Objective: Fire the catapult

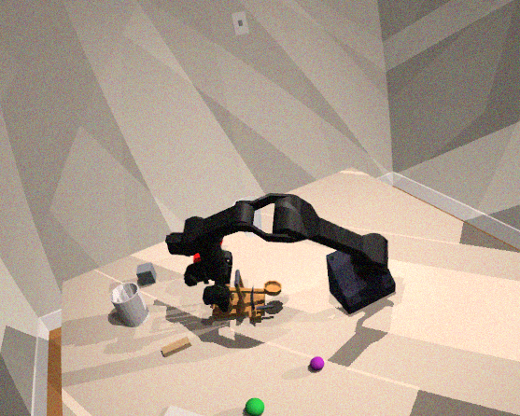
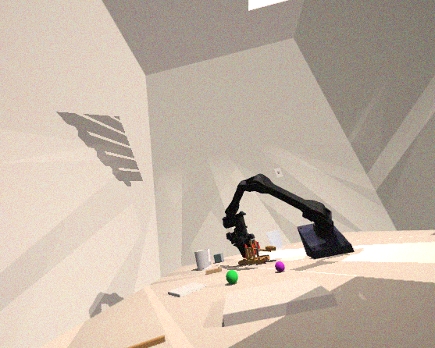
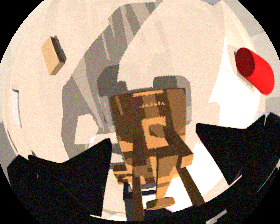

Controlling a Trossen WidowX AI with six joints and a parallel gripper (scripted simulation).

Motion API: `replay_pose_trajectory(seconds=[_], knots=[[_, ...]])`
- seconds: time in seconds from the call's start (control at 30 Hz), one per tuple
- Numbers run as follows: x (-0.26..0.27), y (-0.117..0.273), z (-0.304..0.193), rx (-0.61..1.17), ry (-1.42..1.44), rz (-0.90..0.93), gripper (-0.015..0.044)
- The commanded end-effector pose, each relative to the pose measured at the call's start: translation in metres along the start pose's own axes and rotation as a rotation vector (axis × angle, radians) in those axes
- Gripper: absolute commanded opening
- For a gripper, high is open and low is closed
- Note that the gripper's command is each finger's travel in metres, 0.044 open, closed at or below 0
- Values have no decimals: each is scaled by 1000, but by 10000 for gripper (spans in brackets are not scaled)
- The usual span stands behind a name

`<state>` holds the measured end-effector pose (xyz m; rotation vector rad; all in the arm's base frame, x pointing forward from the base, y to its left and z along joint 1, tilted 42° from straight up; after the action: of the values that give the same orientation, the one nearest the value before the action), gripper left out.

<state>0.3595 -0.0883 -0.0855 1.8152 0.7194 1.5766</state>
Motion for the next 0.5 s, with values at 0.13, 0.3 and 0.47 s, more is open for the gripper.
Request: replay_pose_trajectory(seconds=[0.13, 0.3, 0.47], knots=[[0, 0, 0, 0, 0, 0, 309], [0, 0, 0, 0, 0, 0, 177], [0, 0, 0, 0, 0, 0, 125]])
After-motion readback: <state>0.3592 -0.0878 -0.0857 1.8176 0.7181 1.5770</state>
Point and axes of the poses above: the point midway between the two fingers, 35 mm back from their tips, its own y axis back along the fingers, its own x axis across the jaws, z = x × y, the point moved 1 cm from there along y, back along the fingers, and after that the axes turned 10 degrees about y, right-handed, at the moved point
